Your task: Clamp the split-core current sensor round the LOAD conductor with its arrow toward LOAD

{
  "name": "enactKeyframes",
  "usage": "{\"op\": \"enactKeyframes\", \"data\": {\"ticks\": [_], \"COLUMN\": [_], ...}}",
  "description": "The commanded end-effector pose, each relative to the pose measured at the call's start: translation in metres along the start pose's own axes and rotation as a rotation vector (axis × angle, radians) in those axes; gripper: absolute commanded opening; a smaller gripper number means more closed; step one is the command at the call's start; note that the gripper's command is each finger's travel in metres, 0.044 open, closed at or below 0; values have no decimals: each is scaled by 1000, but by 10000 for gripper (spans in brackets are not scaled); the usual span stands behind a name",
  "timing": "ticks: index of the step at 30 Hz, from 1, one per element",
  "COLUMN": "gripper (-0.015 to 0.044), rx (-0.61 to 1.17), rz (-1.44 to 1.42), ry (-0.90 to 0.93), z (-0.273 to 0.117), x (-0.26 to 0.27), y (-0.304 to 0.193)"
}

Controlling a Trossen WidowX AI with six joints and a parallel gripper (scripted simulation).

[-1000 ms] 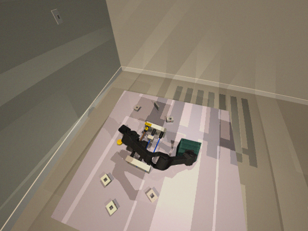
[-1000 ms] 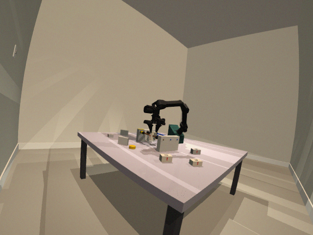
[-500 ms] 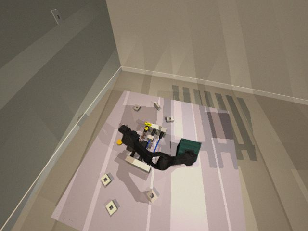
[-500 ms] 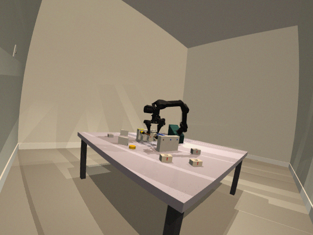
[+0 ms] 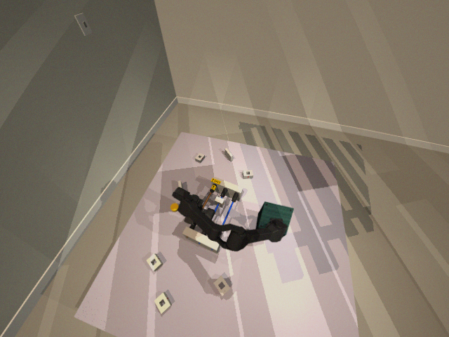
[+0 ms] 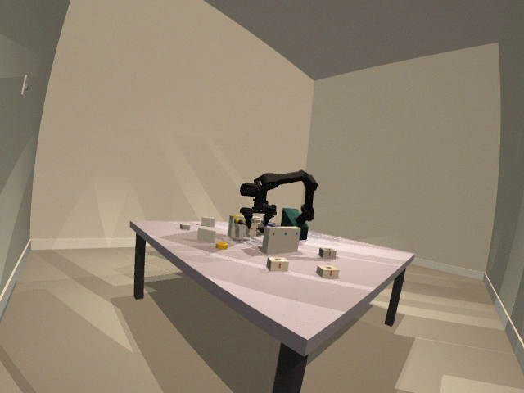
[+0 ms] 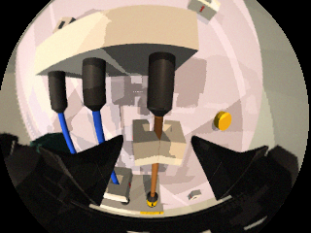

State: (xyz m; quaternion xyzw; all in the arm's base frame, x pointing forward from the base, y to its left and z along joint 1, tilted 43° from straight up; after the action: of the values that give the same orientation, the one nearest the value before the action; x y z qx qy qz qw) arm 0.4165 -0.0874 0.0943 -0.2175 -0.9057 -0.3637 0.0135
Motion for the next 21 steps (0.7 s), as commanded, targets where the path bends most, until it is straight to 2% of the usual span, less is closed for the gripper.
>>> {"op": "enactKeyframes", "data": {"ticks": [1, 16, 18, 21], "gripper": [440, 440, 387, 367], "rx": [-5, -6, -1, -1], "rz": [6, 6, 1, 1], "ry": [5, 5, 2, 2], "z": [8, 29, 24, 24], "x": [1, 1, 0, 0], "y": [-1, 0, 0, 0]}}
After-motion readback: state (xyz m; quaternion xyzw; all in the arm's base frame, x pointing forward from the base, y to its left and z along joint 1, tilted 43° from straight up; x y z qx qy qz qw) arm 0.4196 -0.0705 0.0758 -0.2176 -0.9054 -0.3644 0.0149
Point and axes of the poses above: the point midway between the two fingers, 35 mm back from their tips, its own z axis out along the fingers, its own x axis across the jaws, y = z × x, the point moved 6 cm from there along -z, back along the fingers, and after that the axes turned 9 degrees about z, right-handed, at the moved point
